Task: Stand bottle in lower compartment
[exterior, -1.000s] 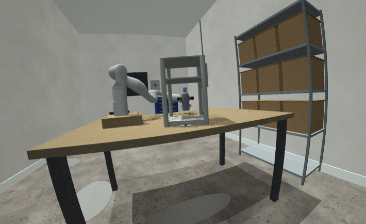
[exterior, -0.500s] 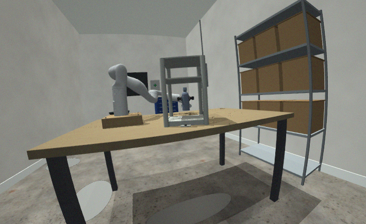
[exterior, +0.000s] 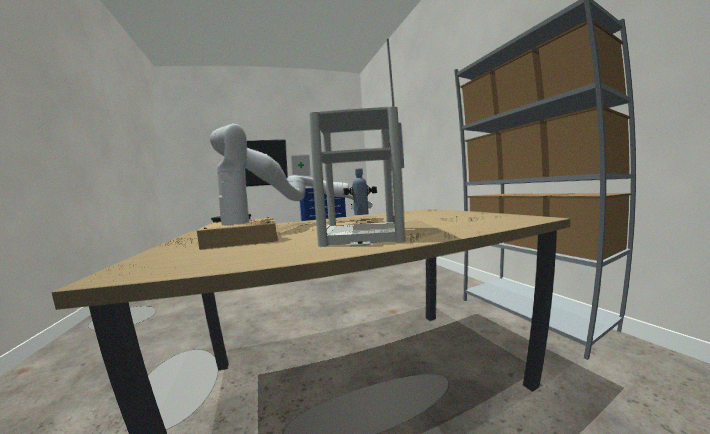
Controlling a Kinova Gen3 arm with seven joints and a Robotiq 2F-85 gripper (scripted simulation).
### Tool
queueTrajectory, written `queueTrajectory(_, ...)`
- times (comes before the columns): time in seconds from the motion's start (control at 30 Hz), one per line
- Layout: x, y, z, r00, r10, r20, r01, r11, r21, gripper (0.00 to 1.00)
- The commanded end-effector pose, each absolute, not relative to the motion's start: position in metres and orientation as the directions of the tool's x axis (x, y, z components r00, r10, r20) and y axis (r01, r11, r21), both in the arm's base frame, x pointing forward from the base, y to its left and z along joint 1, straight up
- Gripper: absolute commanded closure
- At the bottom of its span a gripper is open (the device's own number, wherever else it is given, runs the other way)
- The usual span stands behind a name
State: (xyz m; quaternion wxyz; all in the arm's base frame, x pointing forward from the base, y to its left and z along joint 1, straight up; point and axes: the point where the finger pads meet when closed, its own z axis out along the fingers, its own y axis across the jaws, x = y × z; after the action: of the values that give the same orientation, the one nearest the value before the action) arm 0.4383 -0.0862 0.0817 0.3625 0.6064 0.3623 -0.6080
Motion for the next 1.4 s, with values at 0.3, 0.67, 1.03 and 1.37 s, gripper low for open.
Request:
queueTrajectory(0.3, 0.424, -0.108, 0.083, 0.000, -0.005, -1.000, 0.878, -0.478, 0.003, 1.00)
queueTrajectory(0.67, 0.411, -0.133, 0.083, 0.000, -0.005, -1.000, 0.878, -0.478, 0.003, 1.00)
queueTrajectory(1.03, 0.395, -0.162, 0.083, 0.000, -0.005, -1.000, 0.878, -0.478, 0.003, 1.00)
queueTrajectory(1.37, 0.386, -0.178, 0.083, 0.000, -0.005, -1.000, 0.878, -0.478, 0.003, 1.00)
